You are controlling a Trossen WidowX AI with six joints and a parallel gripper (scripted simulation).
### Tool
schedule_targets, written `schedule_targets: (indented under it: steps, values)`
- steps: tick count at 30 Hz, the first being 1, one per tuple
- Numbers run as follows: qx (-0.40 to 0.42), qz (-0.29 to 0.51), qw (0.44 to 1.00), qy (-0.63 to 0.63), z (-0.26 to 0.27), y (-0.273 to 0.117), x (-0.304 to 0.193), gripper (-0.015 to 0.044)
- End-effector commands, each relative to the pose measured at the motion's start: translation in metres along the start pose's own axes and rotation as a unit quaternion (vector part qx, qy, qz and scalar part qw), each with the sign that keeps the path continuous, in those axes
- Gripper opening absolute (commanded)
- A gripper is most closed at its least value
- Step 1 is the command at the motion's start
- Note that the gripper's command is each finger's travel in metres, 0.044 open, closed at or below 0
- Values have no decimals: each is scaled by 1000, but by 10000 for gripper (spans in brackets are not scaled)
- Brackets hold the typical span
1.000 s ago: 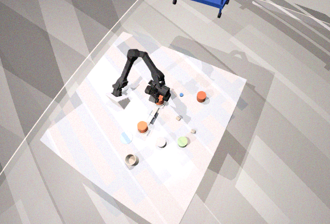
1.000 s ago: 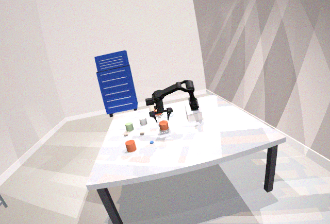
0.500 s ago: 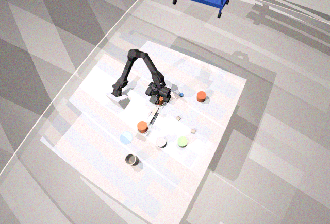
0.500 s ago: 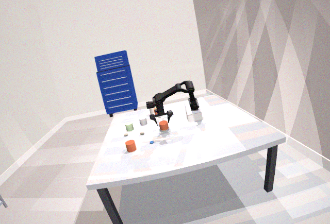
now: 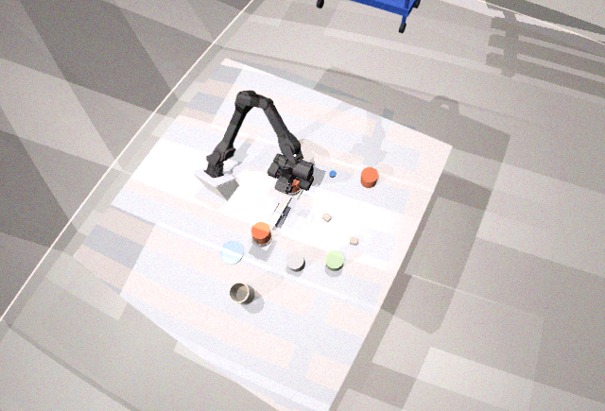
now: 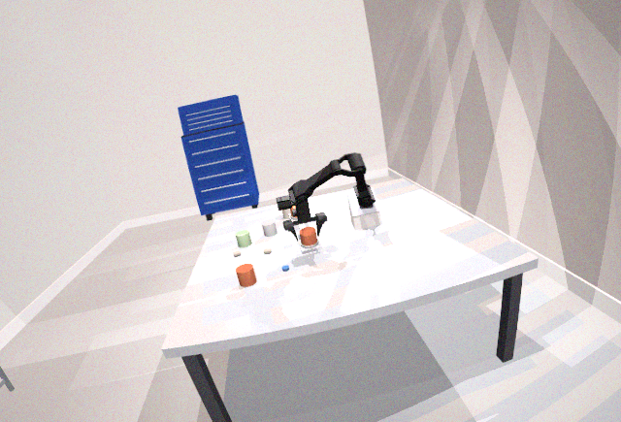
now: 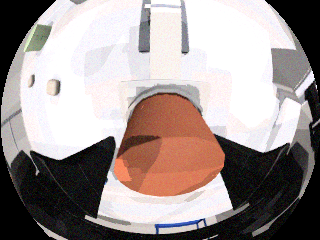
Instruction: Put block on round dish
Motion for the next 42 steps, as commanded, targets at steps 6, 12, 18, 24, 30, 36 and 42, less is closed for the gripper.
schedule_targets:
  steps: [6, 12, 18, 24, 30, 36, 42]
  values:
    - [-4, 0, 1000, 4, -3, 5, 1, 387]
    - [-4, 0, 1000, 4, -3, 5, 1, 347]
    - [-4, 0, 1000, 4, -3, 5, 1, 307]
    - [-4, -1, 1000, 4, -2, 2, 1, 149]
    - [-4, -2, 1000, 4, -1, -5, 2, 0]
    - [-4, -3, 1000, 4, 1, -12, 3, 0]
    - [-4, -5, 1000, 4, 2, -20, 3, 0]
Point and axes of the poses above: the point midway between the two fingers, 35 mm back from their tips, its own y axis out along the fingers, its own z axis across the jaws, x = y × z, the point moved 1 cm from there along -y, back along the fingers, and after that the axes turned 2 degrees about y, right-handed, at the moved point
